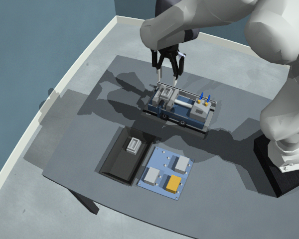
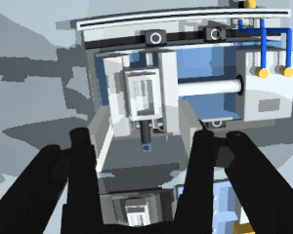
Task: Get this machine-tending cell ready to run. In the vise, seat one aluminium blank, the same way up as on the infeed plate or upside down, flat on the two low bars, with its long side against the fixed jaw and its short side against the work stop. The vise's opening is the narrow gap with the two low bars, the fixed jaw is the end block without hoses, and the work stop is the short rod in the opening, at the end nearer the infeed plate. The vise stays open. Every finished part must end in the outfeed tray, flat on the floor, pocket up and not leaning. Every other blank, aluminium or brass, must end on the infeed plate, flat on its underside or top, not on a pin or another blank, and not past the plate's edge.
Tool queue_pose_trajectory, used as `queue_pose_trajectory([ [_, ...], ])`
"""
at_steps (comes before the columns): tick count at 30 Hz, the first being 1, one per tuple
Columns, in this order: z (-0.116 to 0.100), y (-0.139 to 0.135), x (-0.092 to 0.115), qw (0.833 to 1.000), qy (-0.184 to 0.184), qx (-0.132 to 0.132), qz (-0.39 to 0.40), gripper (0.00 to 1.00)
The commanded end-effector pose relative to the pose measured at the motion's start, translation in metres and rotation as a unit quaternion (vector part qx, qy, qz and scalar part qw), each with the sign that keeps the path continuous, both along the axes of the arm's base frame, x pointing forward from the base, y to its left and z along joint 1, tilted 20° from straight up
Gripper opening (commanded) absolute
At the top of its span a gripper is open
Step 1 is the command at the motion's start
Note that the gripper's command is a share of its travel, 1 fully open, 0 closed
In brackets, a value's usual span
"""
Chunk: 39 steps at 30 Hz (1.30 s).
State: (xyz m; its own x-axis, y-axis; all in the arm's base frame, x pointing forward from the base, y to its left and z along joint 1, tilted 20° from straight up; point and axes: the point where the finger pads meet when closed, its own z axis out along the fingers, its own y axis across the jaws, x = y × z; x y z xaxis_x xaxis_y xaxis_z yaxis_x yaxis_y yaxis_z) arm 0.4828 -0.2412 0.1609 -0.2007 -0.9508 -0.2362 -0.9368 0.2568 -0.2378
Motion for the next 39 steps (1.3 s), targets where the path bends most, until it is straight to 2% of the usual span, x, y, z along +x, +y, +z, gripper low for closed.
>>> queue_pose_trajectory([
  [1,-0.004,0.001,0.002,1.0,-0.001,-0.003,0.004,0.4],
  [30,-0.045,0.008,0.015,1.0,-0.001,-0.003,0.004,0.4],
  [39,-0.052,0.009,0.017,1.0,-0.001,-0.003,0.004,0.4],
])
